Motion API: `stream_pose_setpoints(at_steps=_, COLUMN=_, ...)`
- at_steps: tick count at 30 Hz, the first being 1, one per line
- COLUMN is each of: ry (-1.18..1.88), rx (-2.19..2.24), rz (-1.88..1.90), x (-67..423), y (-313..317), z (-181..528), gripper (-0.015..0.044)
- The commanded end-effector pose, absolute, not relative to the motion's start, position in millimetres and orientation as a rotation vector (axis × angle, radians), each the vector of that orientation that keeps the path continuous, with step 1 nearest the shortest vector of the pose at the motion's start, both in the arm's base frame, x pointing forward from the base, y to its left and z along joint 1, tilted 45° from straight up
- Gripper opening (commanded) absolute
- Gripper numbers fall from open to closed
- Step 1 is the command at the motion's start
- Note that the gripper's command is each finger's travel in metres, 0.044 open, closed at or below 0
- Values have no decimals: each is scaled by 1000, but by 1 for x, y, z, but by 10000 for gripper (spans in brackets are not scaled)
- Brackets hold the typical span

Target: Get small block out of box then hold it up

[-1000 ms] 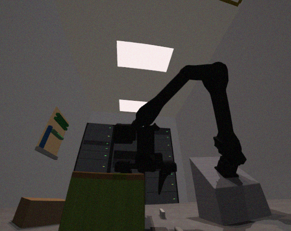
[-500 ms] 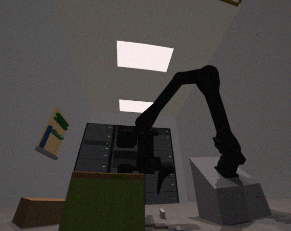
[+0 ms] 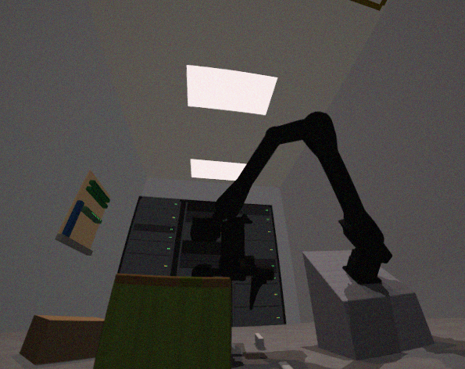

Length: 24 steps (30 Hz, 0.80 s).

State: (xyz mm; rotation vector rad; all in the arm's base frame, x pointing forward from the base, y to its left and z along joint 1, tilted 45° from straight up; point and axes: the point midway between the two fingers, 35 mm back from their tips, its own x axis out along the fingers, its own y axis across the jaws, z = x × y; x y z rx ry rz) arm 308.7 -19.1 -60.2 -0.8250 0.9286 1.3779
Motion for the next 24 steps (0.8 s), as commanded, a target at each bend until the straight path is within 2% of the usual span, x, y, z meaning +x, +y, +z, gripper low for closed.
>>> stream_pose_setpoints(at_steps=1, ry=932, rx=-828, rz=1380, x=307, y=-28, z=-69, gripper=400)
stream_pose_setpoints(at_steps=17, ry=933, rx=-830, rz=1379, x=304, y=-59, z=-100, gripper=400)
stream_pose_setpoints(at_steps=24, ry=937, rx=-828, rz=1377, x=306, y=-76, z=-84, gripper=400)
